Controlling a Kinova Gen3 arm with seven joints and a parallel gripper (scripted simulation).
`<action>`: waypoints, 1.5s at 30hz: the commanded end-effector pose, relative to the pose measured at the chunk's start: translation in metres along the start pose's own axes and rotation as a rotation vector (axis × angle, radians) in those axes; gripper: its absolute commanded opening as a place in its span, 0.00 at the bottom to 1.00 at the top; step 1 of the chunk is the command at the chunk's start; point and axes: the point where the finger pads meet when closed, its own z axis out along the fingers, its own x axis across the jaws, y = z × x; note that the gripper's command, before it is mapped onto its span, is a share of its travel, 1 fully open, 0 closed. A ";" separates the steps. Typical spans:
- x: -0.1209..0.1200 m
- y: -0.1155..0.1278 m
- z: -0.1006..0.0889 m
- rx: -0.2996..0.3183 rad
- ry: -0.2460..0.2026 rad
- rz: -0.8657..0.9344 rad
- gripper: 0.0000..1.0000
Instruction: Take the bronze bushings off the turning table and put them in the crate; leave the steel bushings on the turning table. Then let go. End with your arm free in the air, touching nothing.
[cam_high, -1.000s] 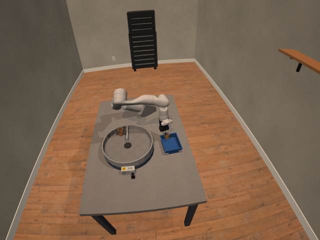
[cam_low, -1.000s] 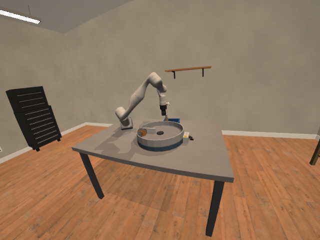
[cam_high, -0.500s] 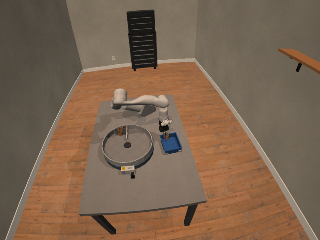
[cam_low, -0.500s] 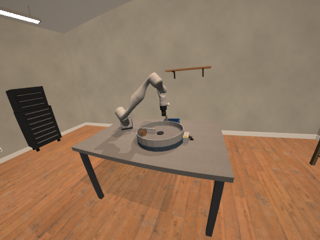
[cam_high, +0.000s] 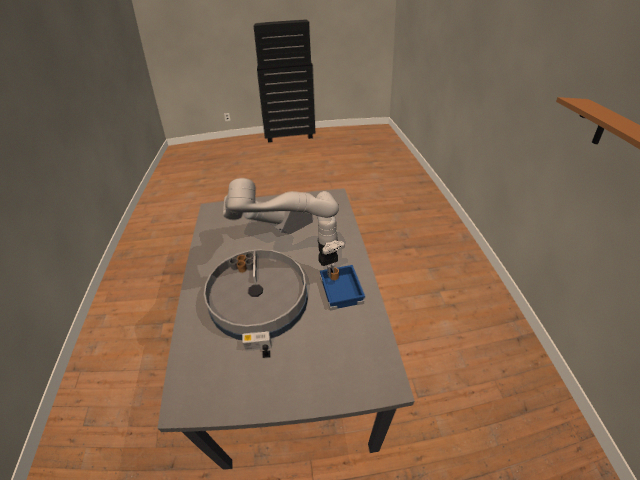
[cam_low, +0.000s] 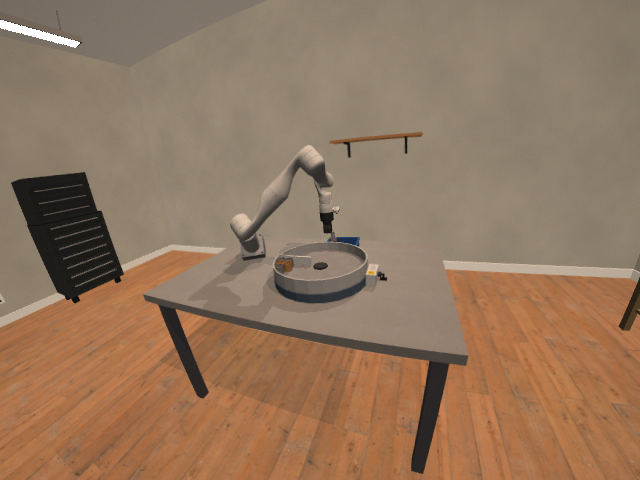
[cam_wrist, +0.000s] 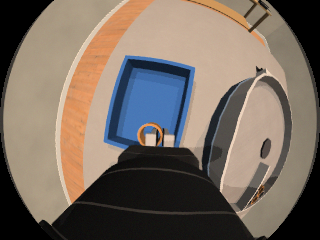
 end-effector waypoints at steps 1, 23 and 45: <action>0.000 0.001 0.005 -0.002 0.002 -0.001 0.00; 0.000 0.001 0.013 -0.002 0.002 -0.001 0.00; 0.000 0.001 0.022 -0.002 0.002 -0.001 0.00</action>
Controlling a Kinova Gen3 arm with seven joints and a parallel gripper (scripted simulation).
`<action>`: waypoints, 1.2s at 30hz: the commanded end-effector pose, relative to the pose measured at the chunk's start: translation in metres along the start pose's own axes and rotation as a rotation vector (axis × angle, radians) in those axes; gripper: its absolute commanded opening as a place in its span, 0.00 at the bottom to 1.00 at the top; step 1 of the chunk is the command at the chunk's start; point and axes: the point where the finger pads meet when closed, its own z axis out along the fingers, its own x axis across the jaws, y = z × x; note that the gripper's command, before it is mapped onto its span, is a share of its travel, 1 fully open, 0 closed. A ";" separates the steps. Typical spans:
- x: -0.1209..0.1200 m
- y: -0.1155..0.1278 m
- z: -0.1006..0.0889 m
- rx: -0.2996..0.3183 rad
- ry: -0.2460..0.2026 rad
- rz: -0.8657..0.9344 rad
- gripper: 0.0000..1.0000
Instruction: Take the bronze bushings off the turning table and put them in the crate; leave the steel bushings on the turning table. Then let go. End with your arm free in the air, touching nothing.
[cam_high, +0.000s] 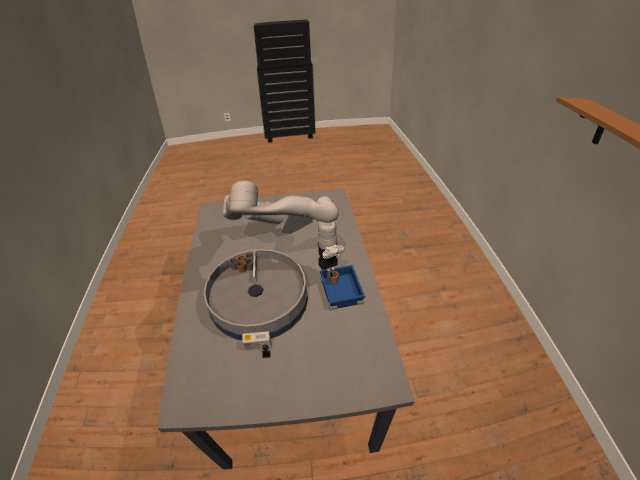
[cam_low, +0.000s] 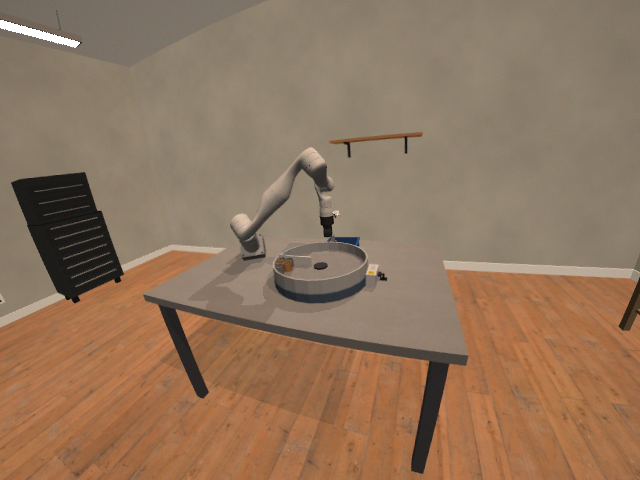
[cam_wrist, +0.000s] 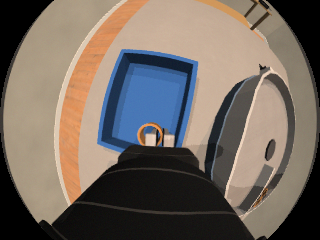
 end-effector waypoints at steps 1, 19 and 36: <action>-0.001 0.000 -0.001 0.001 -0.001 0.000 0.00; -0.001 0.000 0.008 0.001 -0.001 0.000 0.00; -0.001 0.000 0.011 0.001 -0.001 0.000 0.00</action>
